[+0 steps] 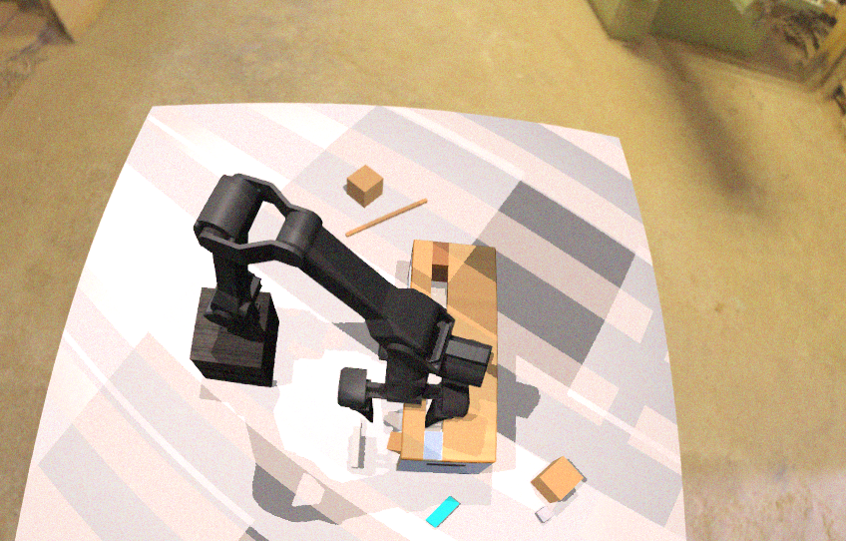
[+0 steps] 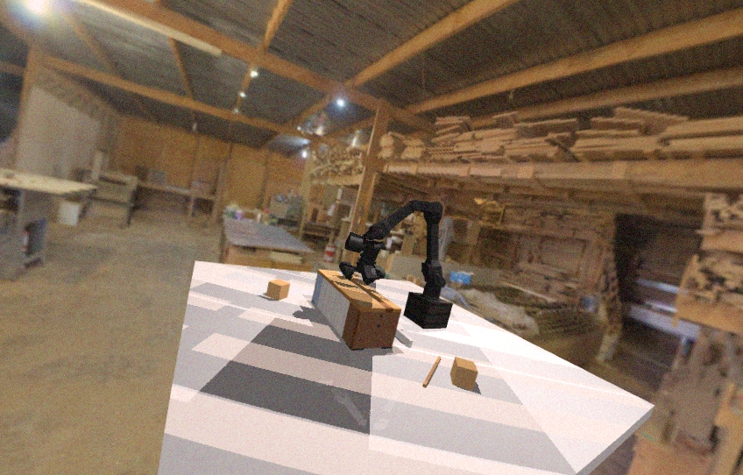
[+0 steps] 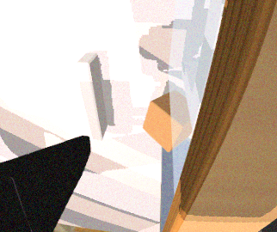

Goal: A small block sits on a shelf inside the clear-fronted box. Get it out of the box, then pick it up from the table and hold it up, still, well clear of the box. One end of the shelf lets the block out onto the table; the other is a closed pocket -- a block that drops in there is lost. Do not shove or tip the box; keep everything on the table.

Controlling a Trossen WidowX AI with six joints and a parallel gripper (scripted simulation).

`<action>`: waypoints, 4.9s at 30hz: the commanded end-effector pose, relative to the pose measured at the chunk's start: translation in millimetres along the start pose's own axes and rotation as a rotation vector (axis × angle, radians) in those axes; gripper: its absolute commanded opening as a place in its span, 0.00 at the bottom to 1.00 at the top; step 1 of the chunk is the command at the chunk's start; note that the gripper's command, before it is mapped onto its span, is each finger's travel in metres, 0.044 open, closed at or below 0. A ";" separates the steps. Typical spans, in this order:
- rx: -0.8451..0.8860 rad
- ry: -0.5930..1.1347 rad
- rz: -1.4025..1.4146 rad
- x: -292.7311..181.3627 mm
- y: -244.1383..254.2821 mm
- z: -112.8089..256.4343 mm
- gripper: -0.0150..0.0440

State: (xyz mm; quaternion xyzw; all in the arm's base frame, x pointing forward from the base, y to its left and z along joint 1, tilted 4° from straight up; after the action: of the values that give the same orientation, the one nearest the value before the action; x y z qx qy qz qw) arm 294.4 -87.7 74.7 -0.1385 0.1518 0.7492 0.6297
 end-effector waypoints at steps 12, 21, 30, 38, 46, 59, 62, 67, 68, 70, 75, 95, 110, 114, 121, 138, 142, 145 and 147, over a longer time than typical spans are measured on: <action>-0.029 0.010 -0.027 -20.6 -0.4 54.6 0.89; -0.065 -0.102 -0.944 -35.9 13.2 52.1 0.74; -0.098 -0.253 -1.660 -52.1 24.7 58.3 0.74; 0.069 -0.404 -2.468 -56.5 37.3 54.5 0.74; 0.390 -0.523 -3.276 -60.2 50.1 51.7 0.74; 1.165 -0.508 -4.136 -63.6 65.5 49.4 0.74; 1.443 -0.448 -4.279 -64.2 68.9 49.0 0.74; 1.692 -0.366 -4.374 -64.6 70.8 48.9 0.74; 1.692 -0.366 -4.374 -64.6 70.8 48.9 0.74; 1.692 -0.366 -4.374 -64.6 70.8 48.9 0.74; 1.692 -0.366 -4.374 -64.6 70.8 48.9 0.74; 1.690 -0.364 -4.375 -32.3 68.5 -42.9 0.74; 1.689 -0.362 -4.375 -24.5 68.0 -66.3 0.74; 1.689 -0.362 -4.375 -22.1 68.2 -72.3 0.74; 1.688 -0.361 -4.375 -17.7 69.0 -82.5 0.74; 1.688 -0.359 -4.376 -10.4 70.9 -97.1 0.51; 1.688 -0.359 -4.376 -10.4 70.9 -97.1 0.44; 1.688 -0.360 -4.376 -13.1 70.4 -91.7 0.30; 1.688 -0.360 -4.376 -16.5 69.9 -84.2 0.25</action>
State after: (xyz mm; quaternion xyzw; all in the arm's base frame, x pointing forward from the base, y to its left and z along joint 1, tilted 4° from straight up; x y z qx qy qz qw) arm 228.2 -146.6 0.0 -0.1974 0.0387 0.9750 -0.0947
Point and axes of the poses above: the point midway between the two fingers, 35 mm back from their tips, its own z axis back along the fingers, its own y axis across the jaws, x = y × z, the point moved 6 cm from there along z, back along the fingers, and after that the axes turned 6 degrees about z, right-handed, at the moved point
